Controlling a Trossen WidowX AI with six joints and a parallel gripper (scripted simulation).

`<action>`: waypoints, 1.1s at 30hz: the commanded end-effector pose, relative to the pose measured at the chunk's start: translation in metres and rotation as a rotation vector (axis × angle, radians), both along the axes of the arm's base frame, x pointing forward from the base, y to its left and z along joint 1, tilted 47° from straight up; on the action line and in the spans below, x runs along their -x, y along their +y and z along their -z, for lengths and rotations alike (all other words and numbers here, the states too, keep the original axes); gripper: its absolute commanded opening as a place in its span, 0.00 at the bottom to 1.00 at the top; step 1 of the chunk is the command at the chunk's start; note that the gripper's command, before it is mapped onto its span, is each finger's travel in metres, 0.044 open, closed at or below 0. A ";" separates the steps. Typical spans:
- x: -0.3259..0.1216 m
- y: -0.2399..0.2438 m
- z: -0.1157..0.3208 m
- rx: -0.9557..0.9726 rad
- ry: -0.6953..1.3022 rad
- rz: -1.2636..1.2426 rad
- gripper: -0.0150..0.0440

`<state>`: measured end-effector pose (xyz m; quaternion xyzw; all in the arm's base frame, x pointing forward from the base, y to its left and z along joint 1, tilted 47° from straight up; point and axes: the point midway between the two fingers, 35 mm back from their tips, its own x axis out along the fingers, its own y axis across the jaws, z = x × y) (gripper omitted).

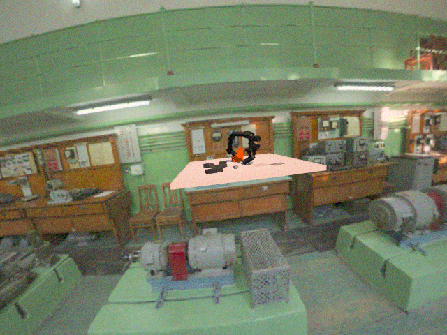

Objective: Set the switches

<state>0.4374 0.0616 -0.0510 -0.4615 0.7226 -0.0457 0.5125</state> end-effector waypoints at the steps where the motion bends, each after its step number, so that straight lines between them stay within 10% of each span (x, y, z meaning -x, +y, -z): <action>1: 0.005 0.000 -0.003 0.003 0.009 0.004 0.82; 33: 0.019 0.004 -0.024 0.003 0.011 0.004 0.82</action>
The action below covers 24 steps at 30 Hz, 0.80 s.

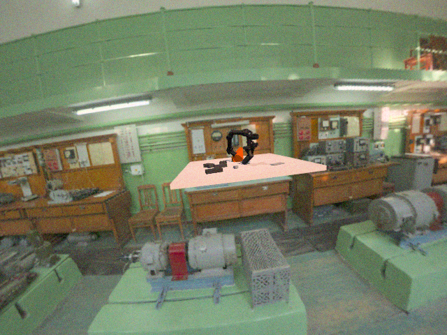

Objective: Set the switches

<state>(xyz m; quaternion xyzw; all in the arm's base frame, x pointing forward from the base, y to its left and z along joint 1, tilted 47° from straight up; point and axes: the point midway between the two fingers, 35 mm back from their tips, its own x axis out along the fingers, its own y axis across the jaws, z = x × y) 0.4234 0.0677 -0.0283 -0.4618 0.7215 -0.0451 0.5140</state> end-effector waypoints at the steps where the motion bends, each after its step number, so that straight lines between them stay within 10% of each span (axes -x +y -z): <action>1: 0.006 -0.002 -0.002 0.005 0.013 0.006 0.82; 24: 0.018 -0.002 -0.016 0.005 0.014 0.006 0.82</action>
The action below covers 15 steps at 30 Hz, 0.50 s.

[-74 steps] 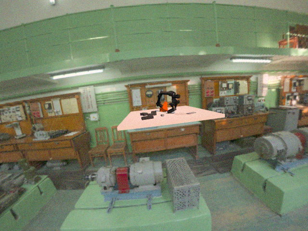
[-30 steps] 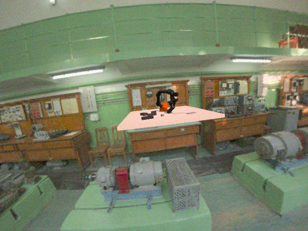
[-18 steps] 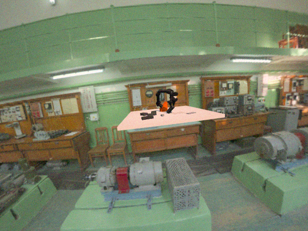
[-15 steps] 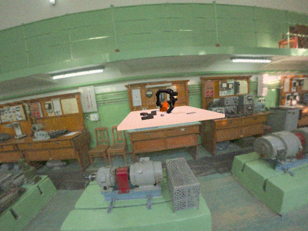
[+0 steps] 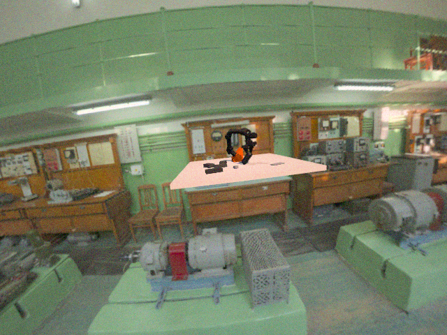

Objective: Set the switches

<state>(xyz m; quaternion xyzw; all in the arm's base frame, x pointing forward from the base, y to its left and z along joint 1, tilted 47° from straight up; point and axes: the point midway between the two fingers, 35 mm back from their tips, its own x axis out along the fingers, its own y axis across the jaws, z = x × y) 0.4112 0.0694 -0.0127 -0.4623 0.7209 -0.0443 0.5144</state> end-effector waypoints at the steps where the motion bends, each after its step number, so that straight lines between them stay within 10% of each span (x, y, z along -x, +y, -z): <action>1: 0.006 -0.004 -0.001 0.006 0.015 0.008 0.82; 15: 0.014 -0.005 -0.009 0.006 0.015 0.008 0.82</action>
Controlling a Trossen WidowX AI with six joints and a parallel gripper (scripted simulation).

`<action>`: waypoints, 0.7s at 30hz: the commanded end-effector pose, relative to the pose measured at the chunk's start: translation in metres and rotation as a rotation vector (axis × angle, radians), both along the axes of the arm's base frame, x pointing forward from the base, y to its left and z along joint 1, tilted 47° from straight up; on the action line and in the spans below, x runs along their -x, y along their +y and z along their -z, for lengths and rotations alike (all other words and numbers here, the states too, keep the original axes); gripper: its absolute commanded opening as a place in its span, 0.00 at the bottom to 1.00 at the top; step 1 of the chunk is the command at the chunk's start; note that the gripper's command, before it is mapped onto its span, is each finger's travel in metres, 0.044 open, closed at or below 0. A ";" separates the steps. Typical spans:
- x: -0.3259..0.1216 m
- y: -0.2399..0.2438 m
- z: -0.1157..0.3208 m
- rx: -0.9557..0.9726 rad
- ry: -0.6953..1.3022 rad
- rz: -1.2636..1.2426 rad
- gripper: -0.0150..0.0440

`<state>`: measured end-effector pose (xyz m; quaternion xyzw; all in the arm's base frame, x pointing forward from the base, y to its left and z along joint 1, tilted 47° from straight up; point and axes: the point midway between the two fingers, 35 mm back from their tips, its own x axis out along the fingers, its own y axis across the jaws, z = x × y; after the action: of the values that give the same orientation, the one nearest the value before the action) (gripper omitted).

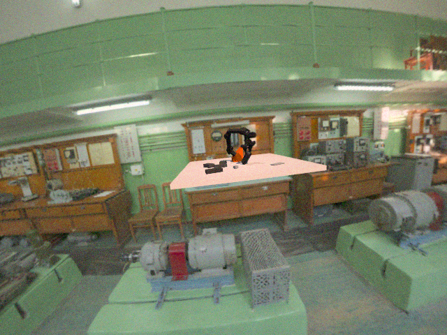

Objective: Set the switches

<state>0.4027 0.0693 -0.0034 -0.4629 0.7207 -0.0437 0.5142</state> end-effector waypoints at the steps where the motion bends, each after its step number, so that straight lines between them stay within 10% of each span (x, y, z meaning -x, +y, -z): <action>1: 0.006 -0.005 0.000 0.006 0.014 0.010 0.82; 21: 0.018 -0.007 -0.011 0.007 0.015 0.010 0.82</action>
<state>0.3907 0.0675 0.0086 -0.4634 0.7200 -0.0432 0.5147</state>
